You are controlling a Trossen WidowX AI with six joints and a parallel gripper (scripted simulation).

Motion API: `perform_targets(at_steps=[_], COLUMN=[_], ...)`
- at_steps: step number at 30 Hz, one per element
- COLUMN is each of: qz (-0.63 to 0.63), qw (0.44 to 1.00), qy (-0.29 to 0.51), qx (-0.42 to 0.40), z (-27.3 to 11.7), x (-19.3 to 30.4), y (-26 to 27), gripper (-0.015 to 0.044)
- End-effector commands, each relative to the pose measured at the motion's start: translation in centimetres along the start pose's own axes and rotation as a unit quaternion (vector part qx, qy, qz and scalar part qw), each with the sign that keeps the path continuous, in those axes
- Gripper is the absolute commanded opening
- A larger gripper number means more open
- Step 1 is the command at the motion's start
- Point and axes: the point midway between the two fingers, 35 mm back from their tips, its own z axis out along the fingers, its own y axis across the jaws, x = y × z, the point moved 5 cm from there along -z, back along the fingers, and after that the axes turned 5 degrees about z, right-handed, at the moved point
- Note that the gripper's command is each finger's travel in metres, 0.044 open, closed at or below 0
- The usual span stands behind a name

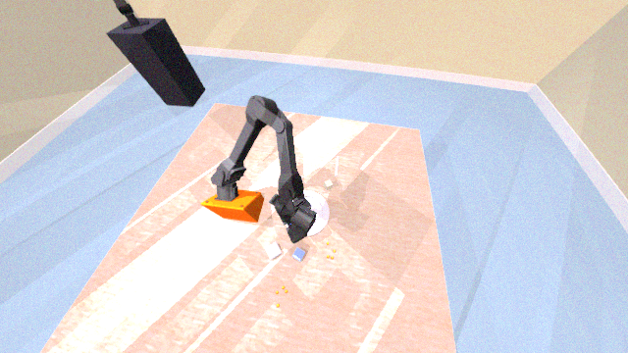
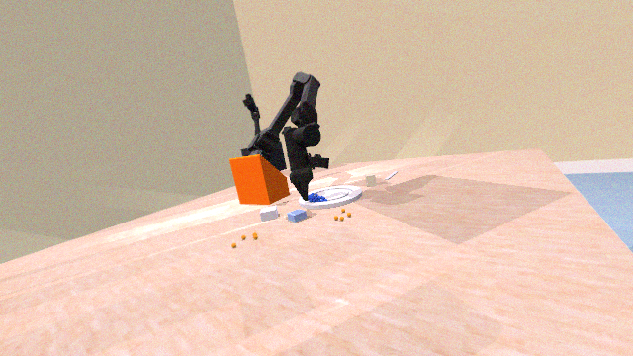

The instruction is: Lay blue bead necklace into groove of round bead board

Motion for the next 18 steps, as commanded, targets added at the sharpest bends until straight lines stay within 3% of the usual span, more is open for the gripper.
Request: perform_targets(at_steps=[1,18], qz=[0.0,0.0], qw=[1.0,1.0], qy=[0.0,0.0], qx=[0.0,0.0], z=[-0.02,-0.02], x=[-0.01,-0.01], y=[-0.01,-0.01], gripper=[0.0156,0.0043])
